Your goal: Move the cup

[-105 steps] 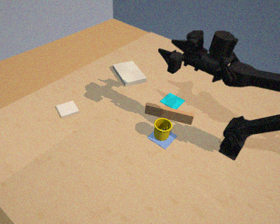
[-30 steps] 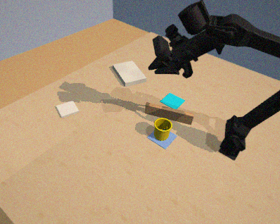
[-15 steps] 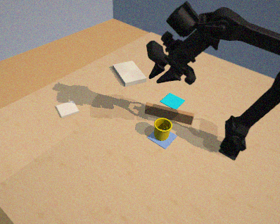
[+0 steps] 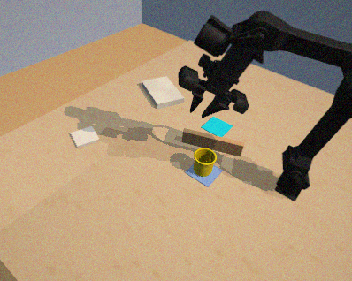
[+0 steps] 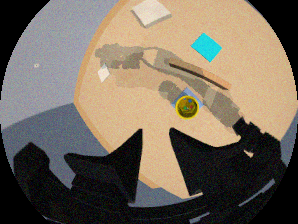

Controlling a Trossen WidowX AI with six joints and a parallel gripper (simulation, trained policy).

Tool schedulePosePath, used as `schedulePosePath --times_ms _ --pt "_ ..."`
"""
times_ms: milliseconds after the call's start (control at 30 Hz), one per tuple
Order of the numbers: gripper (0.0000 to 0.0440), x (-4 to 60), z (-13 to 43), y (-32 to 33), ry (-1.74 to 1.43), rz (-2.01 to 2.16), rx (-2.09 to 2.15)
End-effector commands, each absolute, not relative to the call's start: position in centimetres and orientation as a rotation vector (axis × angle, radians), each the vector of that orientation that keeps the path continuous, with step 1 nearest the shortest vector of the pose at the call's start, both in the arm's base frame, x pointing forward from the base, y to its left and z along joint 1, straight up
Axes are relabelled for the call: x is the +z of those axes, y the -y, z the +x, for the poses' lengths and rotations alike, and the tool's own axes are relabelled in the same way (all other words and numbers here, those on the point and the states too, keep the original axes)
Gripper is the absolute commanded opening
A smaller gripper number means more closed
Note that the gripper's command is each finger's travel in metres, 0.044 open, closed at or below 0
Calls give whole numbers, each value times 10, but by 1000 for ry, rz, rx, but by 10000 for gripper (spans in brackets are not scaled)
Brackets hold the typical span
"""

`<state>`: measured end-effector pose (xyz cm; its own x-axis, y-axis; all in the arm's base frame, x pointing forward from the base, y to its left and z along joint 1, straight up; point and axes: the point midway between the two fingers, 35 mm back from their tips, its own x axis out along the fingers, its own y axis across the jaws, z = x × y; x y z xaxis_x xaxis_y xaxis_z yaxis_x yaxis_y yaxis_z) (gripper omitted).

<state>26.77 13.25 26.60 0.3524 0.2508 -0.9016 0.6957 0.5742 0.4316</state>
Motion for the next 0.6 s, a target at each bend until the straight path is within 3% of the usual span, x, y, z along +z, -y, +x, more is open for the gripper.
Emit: schedulePosePath --times_ms 0,567 --pt "158 256 267 -130 -1251 959 -421" --pt "154 216 256 -115 -1386 888 -685"
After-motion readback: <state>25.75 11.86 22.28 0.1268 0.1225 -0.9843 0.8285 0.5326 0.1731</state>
